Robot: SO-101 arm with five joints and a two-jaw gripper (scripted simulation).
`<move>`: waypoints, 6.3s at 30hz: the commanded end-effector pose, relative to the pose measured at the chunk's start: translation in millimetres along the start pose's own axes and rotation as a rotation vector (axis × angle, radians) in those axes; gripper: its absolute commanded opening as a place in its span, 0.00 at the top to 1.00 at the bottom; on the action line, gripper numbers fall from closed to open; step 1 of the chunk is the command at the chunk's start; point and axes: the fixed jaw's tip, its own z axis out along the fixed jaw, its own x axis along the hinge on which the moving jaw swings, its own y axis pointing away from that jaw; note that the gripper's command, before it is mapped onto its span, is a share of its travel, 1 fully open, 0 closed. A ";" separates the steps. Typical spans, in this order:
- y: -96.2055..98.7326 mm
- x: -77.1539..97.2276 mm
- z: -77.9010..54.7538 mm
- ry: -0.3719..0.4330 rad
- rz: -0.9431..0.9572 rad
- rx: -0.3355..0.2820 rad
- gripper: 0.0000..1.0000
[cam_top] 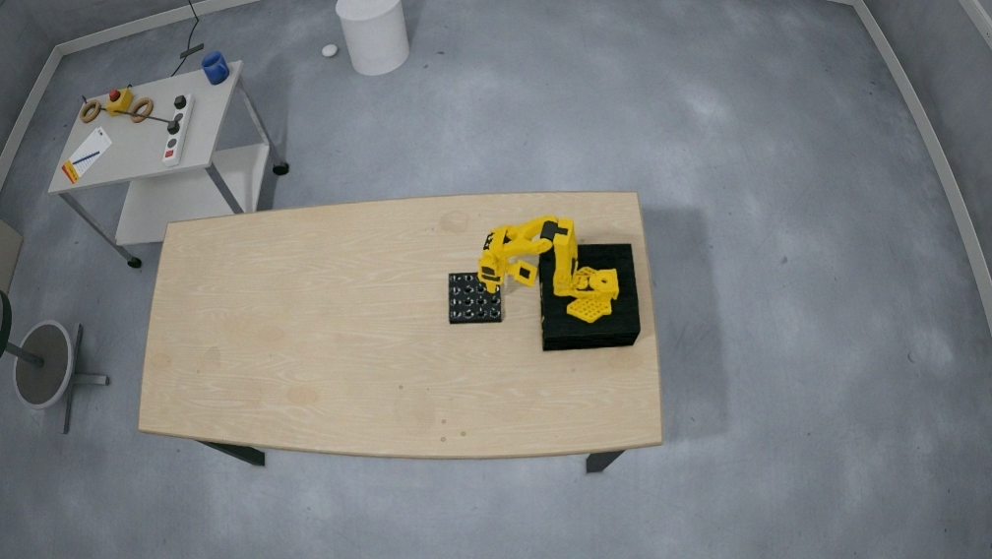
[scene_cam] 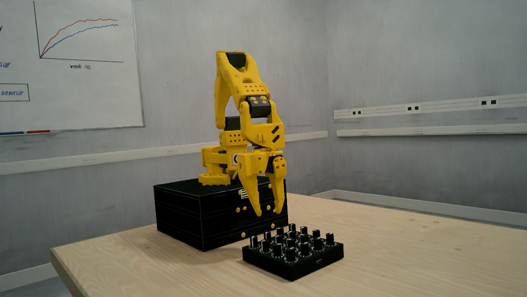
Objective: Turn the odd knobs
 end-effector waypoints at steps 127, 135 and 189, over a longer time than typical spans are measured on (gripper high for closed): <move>10.1 69.0 3.2 -0.014 -0.944 0.010 0.90; 10.1 69.0 8.9 -0.014 -0.944 0.010 0.90; 11.3 68.0 20.4 -0.014 -0.944 0.010 0.90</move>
